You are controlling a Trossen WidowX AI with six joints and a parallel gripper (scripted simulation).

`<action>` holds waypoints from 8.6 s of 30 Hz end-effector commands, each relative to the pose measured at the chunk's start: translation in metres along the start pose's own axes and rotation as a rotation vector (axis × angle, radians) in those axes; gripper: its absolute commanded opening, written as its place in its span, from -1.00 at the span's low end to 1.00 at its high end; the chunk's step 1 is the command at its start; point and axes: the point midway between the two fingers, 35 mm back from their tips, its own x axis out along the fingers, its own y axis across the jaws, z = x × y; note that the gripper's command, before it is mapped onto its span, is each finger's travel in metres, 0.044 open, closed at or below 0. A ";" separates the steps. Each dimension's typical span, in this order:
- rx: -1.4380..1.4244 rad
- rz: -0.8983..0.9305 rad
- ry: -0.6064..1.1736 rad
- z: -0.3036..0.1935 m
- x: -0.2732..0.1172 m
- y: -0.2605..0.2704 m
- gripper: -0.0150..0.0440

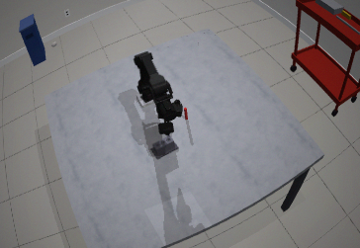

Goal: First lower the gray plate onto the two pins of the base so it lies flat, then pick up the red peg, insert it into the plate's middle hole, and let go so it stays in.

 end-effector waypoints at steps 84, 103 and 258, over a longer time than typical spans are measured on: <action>2.334 0.012 0.013 0.096 0.059 0.157 1.00; 2.334 0.012 0.013 0.097 0.090 0.157 1.00; 2.334 -0.006 0.003 -0.033 0.030 -0.016 -0.49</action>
